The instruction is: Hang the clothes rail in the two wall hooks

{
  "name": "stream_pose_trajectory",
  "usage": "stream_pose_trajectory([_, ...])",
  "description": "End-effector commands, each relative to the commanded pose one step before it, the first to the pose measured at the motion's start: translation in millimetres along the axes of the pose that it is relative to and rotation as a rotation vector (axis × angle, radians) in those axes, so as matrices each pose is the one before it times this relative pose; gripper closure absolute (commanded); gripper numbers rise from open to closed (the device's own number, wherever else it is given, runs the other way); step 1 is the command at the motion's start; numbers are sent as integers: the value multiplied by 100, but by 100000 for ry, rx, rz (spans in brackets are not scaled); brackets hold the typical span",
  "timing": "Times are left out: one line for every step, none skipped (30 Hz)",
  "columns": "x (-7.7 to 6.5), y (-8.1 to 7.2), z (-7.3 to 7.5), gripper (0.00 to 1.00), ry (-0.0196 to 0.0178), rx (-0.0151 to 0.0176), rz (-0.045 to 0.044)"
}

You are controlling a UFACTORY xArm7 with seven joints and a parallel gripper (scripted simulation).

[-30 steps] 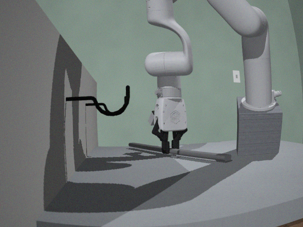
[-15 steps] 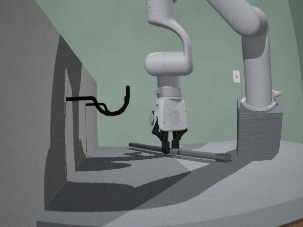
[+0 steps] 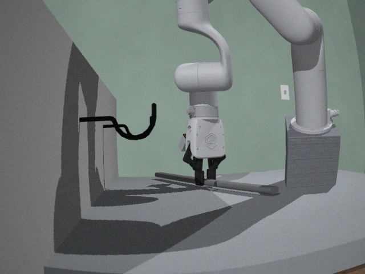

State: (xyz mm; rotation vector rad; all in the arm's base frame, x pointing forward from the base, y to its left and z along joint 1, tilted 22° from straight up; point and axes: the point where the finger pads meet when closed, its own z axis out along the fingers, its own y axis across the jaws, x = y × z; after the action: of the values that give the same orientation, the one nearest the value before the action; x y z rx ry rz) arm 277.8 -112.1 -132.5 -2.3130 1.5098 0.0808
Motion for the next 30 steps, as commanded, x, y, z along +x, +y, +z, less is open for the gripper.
stream_pose_trajectory([134, -15, -78, 100, 308, 46, 43])
stream_pose_trajectory([0, 0, 0, 100, 0, 0, 0])
stream_pose_trajectory([0, 0, 0, 100, 0, 0, 0])
stream_pose_trajectory([0, 0, 0, 100, 0, 0, 0])
stream_pose_trajectory([0, 0, 0, 100, 0, 0, 0])
stream_pose_trajectory([0, 0, 0, 100, 0, 0, 0])
stream_pose_trajectory([0, 0, 0, 100, 0, 0, 0])
stream_pose_trajectory([0, 0, 0, 100, 0, 0, 0])
stream_pose_trajectory([0, 0, 0, 100, 0, 0, 0])
stream_pose_trajectory([0, 0, 0, 100, 0, 0, 0])
stream_pose_trajectory([0, 0, 0, 100, -1, 0, 0])
stream_pose_trajectory([0, 0, 0, 100, 0, 0, 0])
stream_pose_trajectory([0, 0, 0, 100, 0, 0, 0])
stream_pose_trajectory([0, 0, 0, 100, 0, 0, 0])
stream_pose_trajectory([0, 0, 0, 100, 0, 0, 0])
stream_pose_trajectory([0, 0, 0, 100, 0, 0, 0])
stream_pose_trajectory([0, 0, -67, 100, 4, 1, -1])
stream_pose_trajectory([-1, 1, -64, 100, 1, 1, 0])
stream_pose_trajectory([0, 0, 0, 100, 0, 0, 0])
stream_pose_trajectory([0, 0, 0, 100, 0, 0, 0])
stream_pose_trajectory([0, 0, -67, 100, 0, 0, 0])
stream_pose_trajectory([-1, 1, -65, 100, 1, 1, 0])
stream_pose_trajectory([3, -2, -71, 100, -2, -1, 0])
stream_pose_trajectory([0, 0, -66, 100, 0, 0, 0])
stream_pose_trajectory([0, 0, -67, 100, 0, 0, 0])
stream_pose_trajectory([0, 0, -67, 100, 0, 0, 0])
stream_pose_trajectory([0, 0, -67, 100, 0, 0, 0])
stream_pose_trajectory([0, 0, -67, 100, 0, 0, 0])
stream_pose_trajectory([0, 0, -67, 100, 0, 0, 0])
stream_pose_trajectory([0, 0, -67, 100, 0, 0, 0])
